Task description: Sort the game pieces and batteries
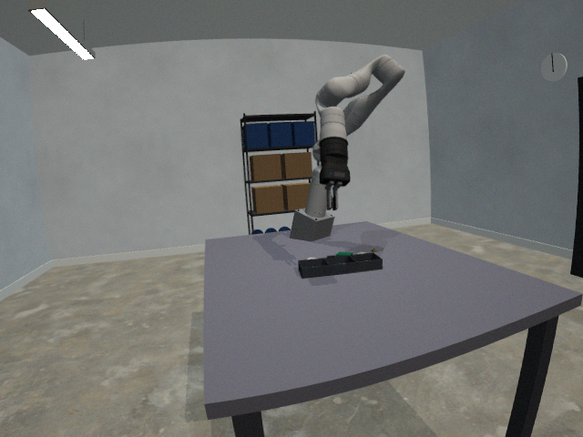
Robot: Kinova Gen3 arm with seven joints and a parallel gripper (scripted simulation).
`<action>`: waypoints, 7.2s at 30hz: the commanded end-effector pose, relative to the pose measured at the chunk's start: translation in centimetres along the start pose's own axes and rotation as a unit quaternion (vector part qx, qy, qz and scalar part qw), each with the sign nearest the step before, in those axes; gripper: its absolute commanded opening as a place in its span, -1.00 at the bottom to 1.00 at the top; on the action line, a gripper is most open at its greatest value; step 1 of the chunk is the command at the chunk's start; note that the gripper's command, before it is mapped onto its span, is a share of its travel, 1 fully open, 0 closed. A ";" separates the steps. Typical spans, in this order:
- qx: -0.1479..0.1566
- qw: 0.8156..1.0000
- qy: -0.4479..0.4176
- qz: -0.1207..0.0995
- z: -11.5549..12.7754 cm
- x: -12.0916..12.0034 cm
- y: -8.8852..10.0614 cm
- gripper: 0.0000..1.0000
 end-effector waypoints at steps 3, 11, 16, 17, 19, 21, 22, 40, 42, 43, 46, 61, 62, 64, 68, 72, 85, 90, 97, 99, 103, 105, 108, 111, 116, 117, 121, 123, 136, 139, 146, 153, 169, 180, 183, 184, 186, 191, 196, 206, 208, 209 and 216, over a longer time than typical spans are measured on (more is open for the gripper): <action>0.020 1.000 0.005 0.020 -0.8 1.8 0.7 -0.39; 0.049 0.998 0.006 0.031 -5.0 3.8 2.3 -0.39; 0.097 0.994 0.008 0.043 -5.7 4.1 2.8 -0.39; 0.097 0.994 0.008 0.043 -5.7 4.1 2.8 -0.39; 0.103 0.994 0.008 0.044 -7.1 4.6 3.4 -0.39; 0.103 0.994 0.008 0.044 -8.5 5.0 4.1 -0.39; 0.103 0.994 0.008 0.044 -9.3 5.3 4.4 -0.39; 0.158 0.986 0.012 0.048 -14.4 6.5 6.9 -0.39; 0.207 0.977 0.016 0.044 -15.1 6.7 7.4 -0.39; 0.213 0.976 0.016 0.043 -15.8 6.7 7.8 -0.39; 0.213 0.976 0.016 0.043 -18.0 6.9 8.9 -0.39; 0.213 0.976 0.016 0.043 -19.1 7.0 9.6 -0.39; 0.213 0.976 0.016 0.043 -19.1 7.0 9.6 -0.39; 0.213 0.976 0.016 0.043 -19.1 7.0 9.6 -0.39; 0.212 0.975 0.041 0.049 -18.9 6.6 8.9 -0.39; 0.206 0.966 0.138 0.070 -18.0 5.0 6.1 -0.39; 0.183 0.906 0.365 0.113 -15.4 0.7 -1.5 -0.39; 0.172 0.863 0.457 0.132 -14.2 -1.2 -5.0 -0.39; 0.157 0.807 0.549 0.151 -12.5 -4.0 -9.9 -0.39; 0.152 0.787 0.577 0.156 -12.5 -4.0 -9.9 -0.39; 0.144 0.740 0.635 0.168 -12.4 -3.9 -9.9 -0.39; 0.140 0.711 0.667 0.174 -12.4 -3.9 -9.9 -0.39; 0.132 0.661 0.715 0.184 -12.3 -3.8 -9.9 -0.39; 0.121 0.607 0.761 0.194 -12.3 -3.8 -10.0 -0.39; 0.100 0.509 0.829 0.208 -12.3 -3.8 -10.0 -0.39; 0.095 0.488 0.842 0.210 -12.3 -3.8 -10.0 -0.39; 0.074 0.415 0.881 0.216 -12.3 -3.8 -10.0 -0.39; 0.064 0.374 0.899 0.219 -12.3 -3.8 -10.0 -0.39; 0.000 0.124 0.966 0.226 -12.4 -3.8 -9.9 -0.39; -0.023 0.075 0.973 0.216 -12.5 -4.0 -9.9 -0.39; -0.023 0.075 0.973 0.216 -12.5 -4.0 -9.9 -0.39; -0.023 0.075 0.973 0.216 -12.7 -4.0 -10.4 -0.39; -0.023 0.075 0.973 0.216 -14.4 -3.7 -14.0 -0.39; -0.023 0.075 0.973 0.216 -14.4 -3.7 -14.0 -0.39; -0.023 0.075 0.973 0.216 -14.4 -3.7 -14.0 -0.39; -0.023 0.075 0.973 0.216 -14.4 -3.7 -14.0 -0.39; -0.023 0.075 0.973 0.216 -14.4 -3.7 -14.0 -0.39; -0.023 0.075 0.973 0.216 -14.4 -3.7 -14.0 -0.39; -0.023 0.075 0.973 0.216 -14.4 -3.7 -14.0 -0.39; -0.023 0.075 0.973 0.216 -14.4 -3.7 -14.0 -0.39; -0.023 0.075 0.973 0.216 -14.4 -3.7 -14.0 -0.39; -0.023 0.075 0.973 0.216 -14.4 -3.7 -14.0 -0.39; -0.023 0.075 0.973 0.216 -14.4 -3.7 -14.0 -0.39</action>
Point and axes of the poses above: the point where the finger pads meet when closed, its own y axis back along the fingers, its own x axis across the jaws, z = x × y, the point moved 8 cm from there along y, back along the fingers, and after that the axes turned 12 degrees about -y, right-handed, at the moved point
